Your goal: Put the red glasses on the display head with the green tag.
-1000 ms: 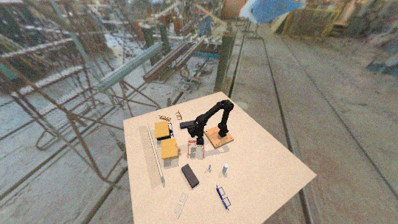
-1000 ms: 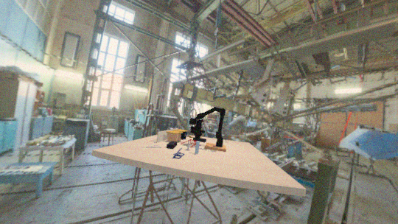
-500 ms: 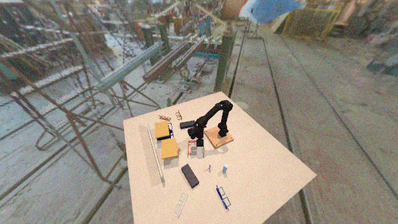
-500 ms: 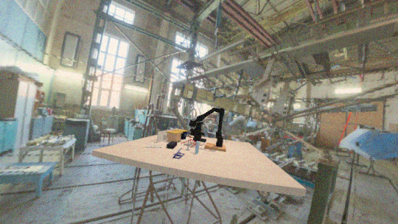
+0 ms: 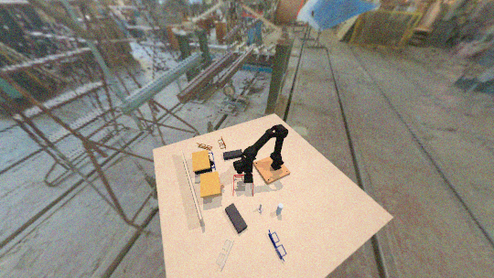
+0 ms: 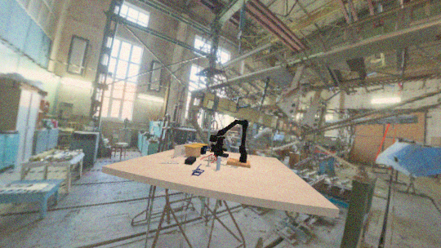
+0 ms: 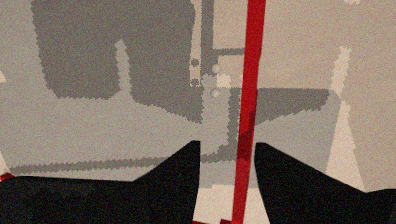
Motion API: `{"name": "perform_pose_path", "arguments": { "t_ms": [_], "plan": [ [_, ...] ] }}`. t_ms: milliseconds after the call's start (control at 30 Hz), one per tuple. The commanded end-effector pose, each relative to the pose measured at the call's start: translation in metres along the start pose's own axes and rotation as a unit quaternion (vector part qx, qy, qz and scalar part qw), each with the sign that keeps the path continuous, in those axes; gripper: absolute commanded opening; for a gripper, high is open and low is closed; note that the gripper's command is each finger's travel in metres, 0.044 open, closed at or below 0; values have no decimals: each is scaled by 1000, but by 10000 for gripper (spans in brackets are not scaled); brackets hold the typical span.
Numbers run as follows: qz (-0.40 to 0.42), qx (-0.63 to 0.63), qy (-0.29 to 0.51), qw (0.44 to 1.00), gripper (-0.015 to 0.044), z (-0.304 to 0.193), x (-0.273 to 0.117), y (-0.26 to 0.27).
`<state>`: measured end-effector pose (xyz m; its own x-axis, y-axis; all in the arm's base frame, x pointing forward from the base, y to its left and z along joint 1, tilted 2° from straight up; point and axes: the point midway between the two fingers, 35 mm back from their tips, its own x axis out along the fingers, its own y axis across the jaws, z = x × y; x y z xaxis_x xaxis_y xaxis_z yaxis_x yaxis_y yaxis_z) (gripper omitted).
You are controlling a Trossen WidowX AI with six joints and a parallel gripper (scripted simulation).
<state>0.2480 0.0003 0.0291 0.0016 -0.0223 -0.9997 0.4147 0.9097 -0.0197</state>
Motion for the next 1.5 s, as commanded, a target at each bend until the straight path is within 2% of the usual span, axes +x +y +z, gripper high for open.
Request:
{"name": "perform_pose_path", "arguments": {
  "t_ms": [0, 533, 733, 1333, 1467],
  "plan": [
    [0, 0, 0, 1000, 107, 0, 0, 0],
    [0, 0, 0, 1000, 0, 0, 0, 0],
    [0, 0, 0, 1000, 0, 1, -3, 0],
    [-3, -2, 2, 1000, 0, 2, -91, 3],
    [-3, -2, 2, 1000, 0, 0, -99, 4]
  ]
}}
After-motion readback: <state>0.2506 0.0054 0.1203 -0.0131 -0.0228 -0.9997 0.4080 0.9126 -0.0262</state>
